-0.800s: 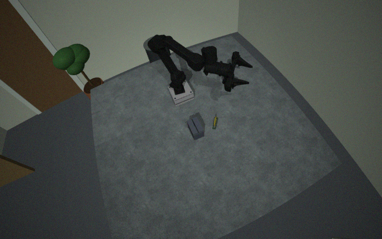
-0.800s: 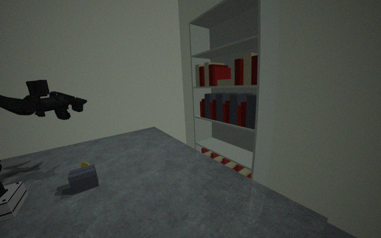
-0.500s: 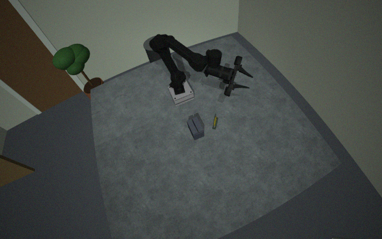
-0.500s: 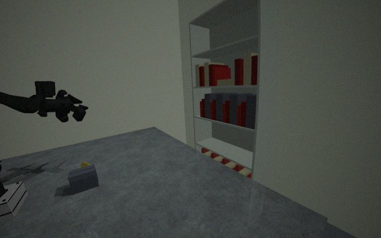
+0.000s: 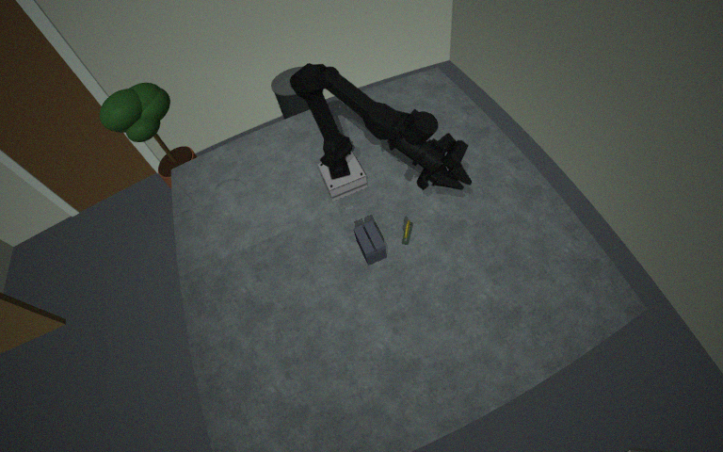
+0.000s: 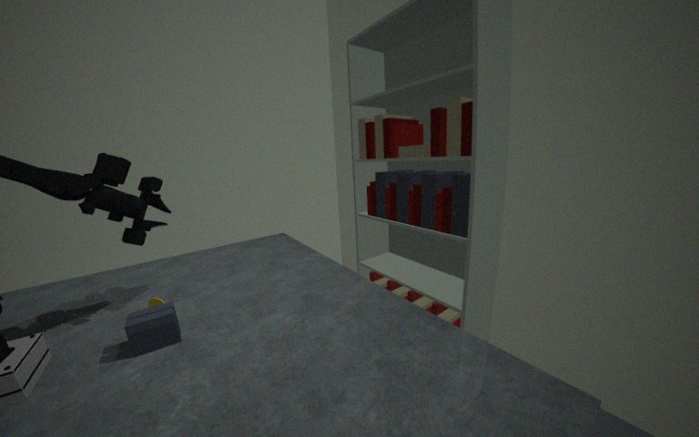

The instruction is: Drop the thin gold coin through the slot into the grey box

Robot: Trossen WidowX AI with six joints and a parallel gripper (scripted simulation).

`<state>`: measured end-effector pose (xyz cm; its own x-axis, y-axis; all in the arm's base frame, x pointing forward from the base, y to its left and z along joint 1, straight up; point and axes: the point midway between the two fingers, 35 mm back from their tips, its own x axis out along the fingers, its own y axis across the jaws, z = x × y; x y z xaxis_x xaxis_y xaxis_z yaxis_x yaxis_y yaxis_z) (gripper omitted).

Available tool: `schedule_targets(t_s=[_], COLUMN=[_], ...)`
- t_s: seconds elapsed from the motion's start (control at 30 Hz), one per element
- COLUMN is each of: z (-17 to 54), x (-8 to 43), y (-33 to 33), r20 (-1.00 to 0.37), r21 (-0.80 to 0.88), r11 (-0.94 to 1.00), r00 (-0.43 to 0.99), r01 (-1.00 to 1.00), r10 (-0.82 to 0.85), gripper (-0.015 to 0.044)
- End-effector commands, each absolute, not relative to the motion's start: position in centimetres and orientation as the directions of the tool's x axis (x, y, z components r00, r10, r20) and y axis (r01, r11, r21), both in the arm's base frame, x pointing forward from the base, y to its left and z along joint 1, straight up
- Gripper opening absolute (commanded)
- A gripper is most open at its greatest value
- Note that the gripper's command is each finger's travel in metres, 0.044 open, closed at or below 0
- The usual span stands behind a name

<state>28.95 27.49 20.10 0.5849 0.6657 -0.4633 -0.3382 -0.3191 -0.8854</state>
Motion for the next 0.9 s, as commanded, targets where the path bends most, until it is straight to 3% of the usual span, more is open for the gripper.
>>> schedule_targets(t_s=[0.0,0.23,0.47,0.67,0.87], z=[15.1,13.1,11.7,10.8,10.3], x=[30.3,30.0,29.2,28.2,27.0], y=[23.8,21.7,19.8,18.1,16.5], r20=[-0.743,-0.85,-0.924,-0.969,-0.994], r21=[-0.415,-0.132,0.06,0.118,0.079], r11=[0.267,0.6,0.863,0.981,0.971], r00=[0.494,0.401,0.3,0.196,0.089], r01=[-0.87,-0.789,-0.501,-0.151,0.225], r10=[0.452,0.34,0.238,0.147,0.06], gripper=[0.0161,0.0161,0.0161,0.0161,0.0161])
